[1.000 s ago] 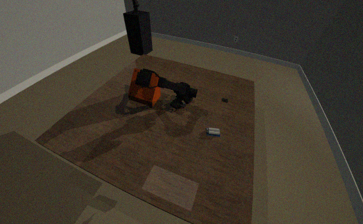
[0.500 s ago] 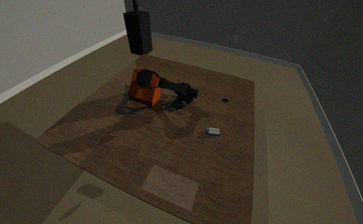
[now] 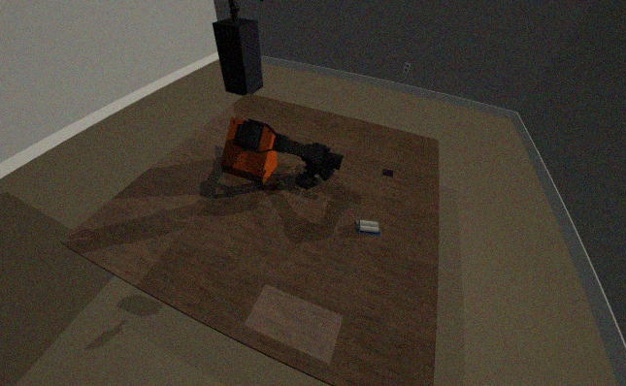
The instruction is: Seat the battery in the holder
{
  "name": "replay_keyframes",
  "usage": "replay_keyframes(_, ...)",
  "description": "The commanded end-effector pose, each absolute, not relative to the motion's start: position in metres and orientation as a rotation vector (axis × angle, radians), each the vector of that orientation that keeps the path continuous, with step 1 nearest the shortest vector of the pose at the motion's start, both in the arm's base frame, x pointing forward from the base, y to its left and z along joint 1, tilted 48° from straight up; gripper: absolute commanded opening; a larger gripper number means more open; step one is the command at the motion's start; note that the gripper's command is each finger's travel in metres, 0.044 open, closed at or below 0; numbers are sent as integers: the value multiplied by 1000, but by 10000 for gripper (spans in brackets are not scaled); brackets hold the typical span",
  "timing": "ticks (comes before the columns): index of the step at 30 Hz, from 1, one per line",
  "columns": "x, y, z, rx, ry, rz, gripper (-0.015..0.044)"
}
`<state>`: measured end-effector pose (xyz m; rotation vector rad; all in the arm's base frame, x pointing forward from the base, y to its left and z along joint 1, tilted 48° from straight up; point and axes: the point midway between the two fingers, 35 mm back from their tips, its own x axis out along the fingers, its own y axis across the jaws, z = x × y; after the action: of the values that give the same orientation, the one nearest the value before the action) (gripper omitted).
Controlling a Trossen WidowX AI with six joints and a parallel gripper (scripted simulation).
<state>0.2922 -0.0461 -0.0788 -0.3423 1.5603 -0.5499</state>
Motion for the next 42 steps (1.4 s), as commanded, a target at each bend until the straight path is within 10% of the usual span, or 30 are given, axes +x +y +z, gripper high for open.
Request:
replay_keyframes(1, 293, -47, -79, -344, 1561, -550, 168)
replay_keyframes(14, 291, -35, -69, -342, 1560, -549, 168)
replay_keyframes(25, 283, 19, -24, -339, 1561, -547, 440)
replay_keyframes(42, 282, 19, -24, -339, 1561, -547, 440)
